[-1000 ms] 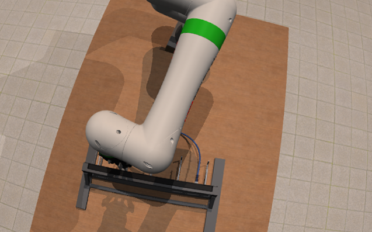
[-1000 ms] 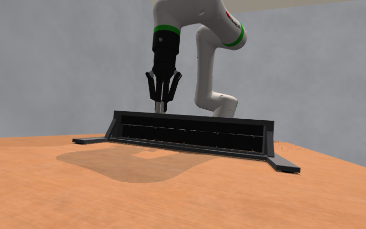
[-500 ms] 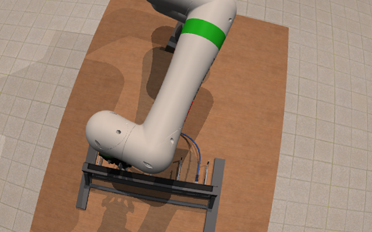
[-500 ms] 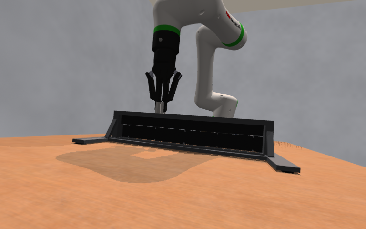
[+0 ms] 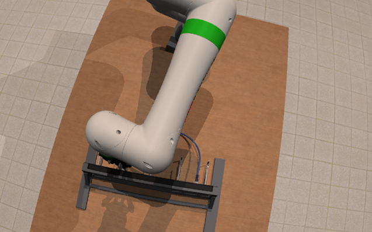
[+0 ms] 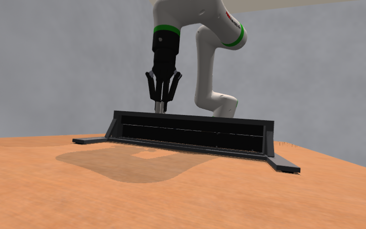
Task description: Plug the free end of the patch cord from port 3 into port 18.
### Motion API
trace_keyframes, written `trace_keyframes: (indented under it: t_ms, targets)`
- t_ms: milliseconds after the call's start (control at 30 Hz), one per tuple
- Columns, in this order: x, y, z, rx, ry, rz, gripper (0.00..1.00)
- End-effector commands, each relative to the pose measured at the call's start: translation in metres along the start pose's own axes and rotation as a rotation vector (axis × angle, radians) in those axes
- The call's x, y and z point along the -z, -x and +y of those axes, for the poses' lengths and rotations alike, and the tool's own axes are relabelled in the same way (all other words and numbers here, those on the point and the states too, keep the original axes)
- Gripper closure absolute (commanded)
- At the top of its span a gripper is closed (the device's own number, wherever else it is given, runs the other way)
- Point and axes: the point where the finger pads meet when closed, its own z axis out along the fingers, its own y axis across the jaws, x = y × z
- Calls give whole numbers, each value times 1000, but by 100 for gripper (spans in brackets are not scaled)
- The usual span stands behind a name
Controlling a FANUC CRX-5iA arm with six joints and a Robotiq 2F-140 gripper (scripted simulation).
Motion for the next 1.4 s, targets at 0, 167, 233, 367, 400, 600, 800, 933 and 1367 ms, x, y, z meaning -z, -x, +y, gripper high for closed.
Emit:
trace_keyframes:
  t_ms: [0, 167, 233, 367, 400, 600, 800, 933, 1367]
  targets:
    - [0, -1, 0, 0, 0, 2, 100]
    - [0, -1, 0, 0, 0, 2, 100]
    - [0, -1, 0, 0, 0, 2, 100]
    - [0, 0, 0, 0, 0, 2, 100]
    - [0, 0, 0, 0, 0, 2, 100]
    - [0, 0, 0, 0, 0, 2, 100]
    - [0, 0, 0, 0, 0, 2, 100]
    - [0, 0, 0, 0, 0, 2, 100]
    - [0, 0, 0, 0, 0, 2, 78]
